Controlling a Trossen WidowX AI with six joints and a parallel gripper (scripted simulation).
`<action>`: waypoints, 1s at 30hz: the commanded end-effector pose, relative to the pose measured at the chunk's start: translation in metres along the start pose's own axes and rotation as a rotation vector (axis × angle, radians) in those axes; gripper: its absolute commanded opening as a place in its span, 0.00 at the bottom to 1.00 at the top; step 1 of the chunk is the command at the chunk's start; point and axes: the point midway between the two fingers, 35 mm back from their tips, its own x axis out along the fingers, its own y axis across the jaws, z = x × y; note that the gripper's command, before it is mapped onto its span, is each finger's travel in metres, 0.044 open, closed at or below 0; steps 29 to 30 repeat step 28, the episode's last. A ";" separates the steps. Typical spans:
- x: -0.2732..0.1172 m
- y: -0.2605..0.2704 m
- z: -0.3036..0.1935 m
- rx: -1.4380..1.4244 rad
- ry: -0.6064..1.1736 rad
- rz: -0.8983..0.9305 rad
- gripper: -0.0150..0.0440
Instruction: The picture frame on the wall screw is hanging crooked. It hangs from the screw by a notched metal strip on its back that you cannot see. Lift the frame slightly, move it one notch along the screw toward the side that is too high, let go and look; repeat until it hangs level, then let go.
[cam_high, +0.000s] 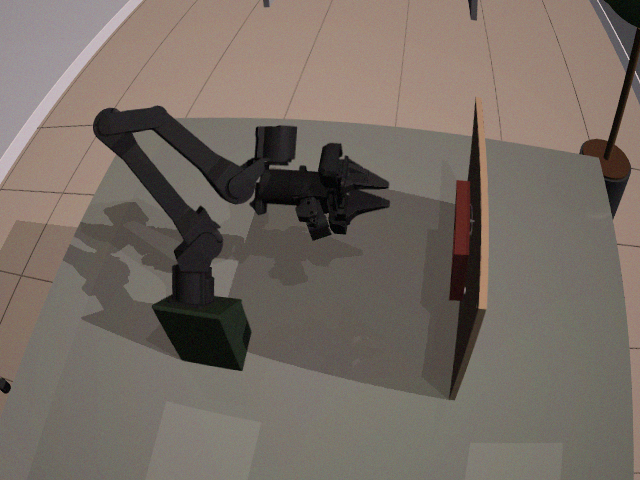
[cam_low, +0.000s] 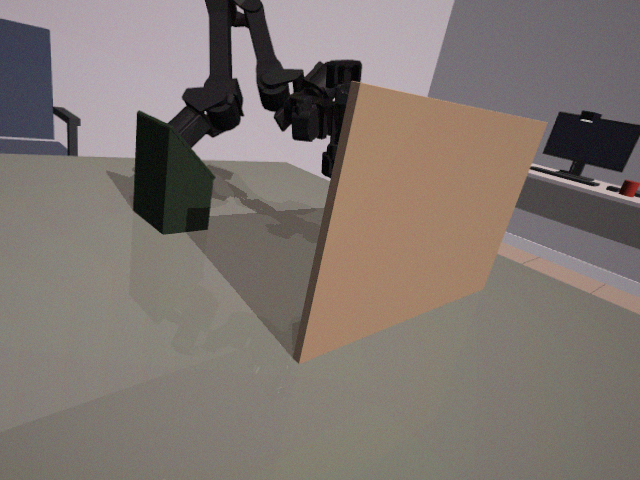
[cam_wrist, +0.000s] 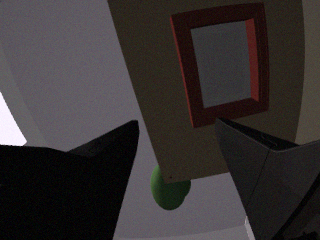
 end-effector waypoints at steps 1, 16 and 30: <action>-0.019 0.005 0.006 0.027 -0.010 -0.008 0.69; -0.066 0.015 0.033 0.121 -0.016 -0.008 0.69; -0.066 0.015 0.033 0.121 -0.016 -0.008 0.69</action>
